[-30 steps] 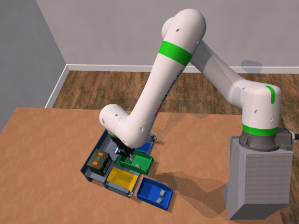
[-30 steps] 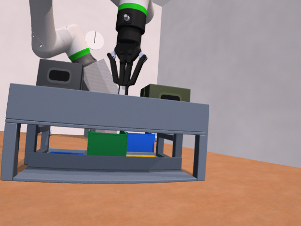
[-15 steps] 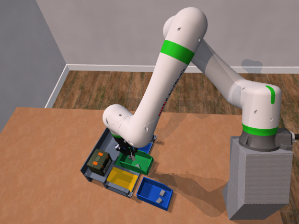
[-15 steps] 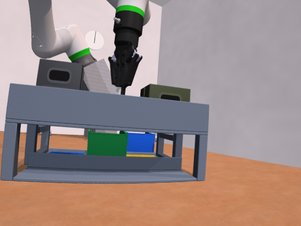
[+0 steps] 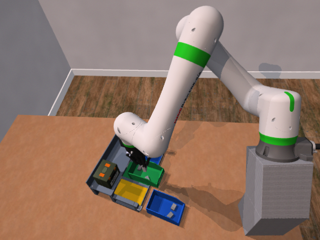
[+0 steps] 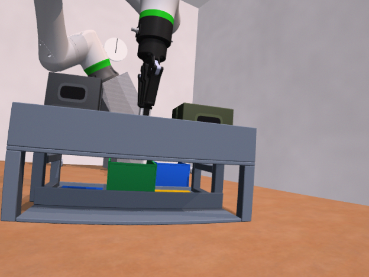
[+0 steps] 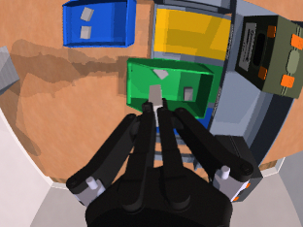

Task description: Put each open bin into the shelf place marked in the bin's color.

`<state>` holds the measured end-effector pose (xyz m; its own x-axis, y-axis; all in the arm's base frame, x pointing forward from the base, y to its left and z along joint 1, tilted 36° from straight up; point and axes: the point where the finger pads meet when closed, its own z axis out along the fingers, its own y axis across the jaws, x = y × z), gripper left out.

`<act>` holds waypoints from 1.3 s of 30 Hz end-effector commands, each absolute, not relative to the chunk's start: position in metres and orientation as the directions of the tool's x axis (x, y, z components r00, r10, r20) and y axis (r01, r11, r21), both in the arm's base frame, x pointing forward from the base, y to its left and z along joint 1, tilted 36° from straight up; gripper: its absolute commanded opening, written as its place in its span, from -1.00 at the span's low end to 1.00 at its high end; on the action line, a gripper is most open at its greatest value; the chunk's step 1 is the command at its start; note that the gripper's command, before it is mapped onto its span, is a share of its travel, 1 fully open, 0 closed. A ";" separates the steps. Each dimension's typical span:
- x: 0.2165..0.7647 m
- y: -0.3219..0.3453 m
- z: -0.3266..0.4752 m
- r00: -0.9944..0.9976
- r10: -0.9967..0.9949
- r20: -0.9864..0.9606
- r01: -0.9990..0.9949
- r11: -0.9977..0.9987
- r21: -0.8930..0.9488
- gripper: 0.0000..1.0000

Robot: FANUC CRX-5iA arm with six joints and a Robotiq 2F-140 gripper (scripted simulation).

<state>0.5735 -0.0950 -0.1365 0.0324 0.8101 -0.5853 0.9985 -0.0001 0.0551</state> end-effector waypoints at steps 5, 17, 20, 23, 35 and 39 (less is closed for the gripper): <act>0.567 -0.098 -0.137 0.315 0.773 -0.551 0.947 -0.213 0.242 -1.00; 0.558 -0.102 -0.138 0.635 0.645 -0.425 0.768 -0.472 0.432 -1.00; 0.557 -0.102 -0.139 0.683 0.614 -0.396 0.726 -0.512 0.459 -1.00; 0.554 -0.103 -0.139 0.763 0.551 -0.338 0.641 -0.579 0.504 -1.00; 0.544 -0.106 -0.141 0.944 0.305 -0.125 0.317 -0.738 0.596 -1.00; 0.540 -0.107 -0.141 0.976 0.213 -0.048 0.198 -0.769 0.607 -1.00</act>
<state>0.5436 -0.1060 -0.1409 0.9402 0.3070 -0.1478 0.3338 -0.7436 0.5793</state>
